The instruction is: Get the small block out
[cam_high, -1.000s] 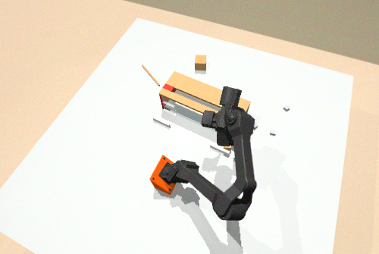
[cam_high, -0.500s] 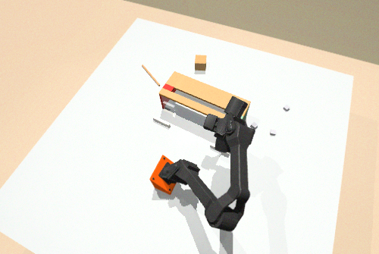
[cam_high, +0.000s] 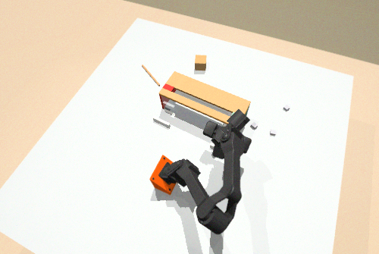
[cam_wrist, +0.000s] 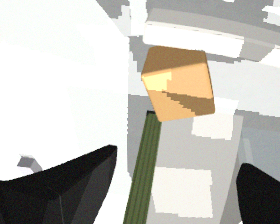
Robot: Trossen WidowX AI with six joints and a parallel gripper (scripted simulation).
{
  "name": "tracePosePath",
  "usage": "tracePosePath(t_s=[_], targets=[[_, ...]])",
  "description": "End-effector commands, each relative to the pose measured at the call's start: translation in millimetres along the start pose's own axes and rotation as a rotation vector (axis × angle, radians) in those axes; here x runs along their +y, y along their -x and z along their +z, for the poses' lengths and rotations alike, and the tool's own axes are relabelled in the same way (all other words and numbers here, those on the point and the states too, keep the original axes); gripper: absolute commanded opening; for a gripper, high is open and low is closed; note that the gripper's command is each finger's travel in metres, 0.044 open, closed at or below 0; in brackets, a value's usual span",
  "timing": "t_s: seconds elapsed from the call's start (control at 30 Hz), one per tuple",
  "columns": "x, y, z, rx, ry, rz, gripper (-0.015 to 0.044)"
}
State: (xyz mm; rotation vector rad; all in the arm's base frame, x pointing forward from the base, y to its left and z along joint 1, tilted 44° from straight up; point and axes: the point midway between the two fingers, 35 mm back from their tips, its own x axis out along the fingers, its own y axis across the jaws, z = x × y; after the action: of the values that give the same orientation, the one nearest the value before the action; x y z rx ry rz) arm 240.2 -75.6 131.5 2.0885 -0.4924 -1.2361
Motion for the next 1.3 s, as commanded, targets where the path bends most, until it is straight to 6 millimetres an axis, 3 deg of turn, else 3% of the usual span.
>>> tracePosePath(t_s=[0.0,1.1,1.27], targets=[[-1,-6,3,0.001,0.000,-0.007,0.0285],[4,-52,22,0.005,0.003,0.000,0.0285],[4,-52,22,0.005,0.003,0.000,0.0173]])
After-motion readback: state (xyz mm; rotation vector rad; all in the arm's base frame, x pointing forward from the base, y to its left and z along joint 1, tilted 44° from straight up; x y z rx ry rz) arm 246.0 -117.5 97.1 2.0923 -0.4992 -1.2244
